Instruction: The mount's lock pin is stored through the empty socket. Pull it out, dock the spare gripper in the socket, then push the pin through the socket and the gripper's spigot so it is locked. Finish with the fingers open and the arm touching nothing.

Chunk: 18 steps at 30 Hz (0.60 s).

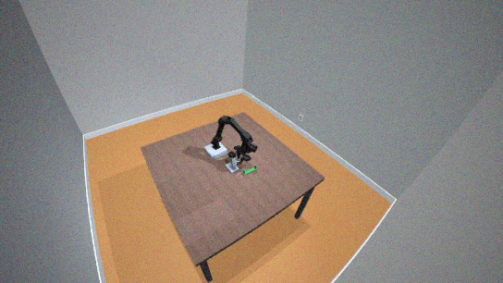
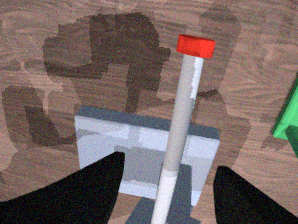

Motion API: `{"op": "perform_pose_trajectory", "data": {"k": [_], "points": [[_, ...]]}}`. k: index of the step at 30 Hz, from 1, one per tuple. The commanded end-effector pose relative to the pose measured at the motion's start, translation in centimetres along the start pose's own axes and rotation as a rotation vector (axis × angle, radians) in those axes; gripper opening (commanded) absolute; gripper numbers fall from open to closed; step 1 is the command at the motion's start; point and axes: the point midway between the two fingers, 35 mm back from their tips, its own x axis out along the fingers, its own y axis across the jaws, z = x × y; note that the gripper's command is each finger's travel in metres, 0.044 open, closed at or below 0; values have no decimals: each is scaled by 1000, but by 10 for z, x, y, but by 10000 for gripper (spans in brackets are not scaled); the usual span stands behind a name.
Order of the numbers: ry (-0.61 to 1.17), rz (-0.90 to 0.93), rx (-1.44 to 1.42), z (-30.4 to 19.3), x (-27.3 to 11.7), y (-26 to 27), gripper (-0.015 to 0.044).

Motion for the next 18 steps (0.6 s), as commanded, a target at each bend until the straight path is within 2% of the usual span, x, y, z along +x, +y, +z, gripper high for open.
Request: {"op": "perform_pose_trajectory", "data": {"k": [1,18], "points": [[-2,0,2,4,-8,0,200],[8,-5,-15,18,-47,1,200]]}}
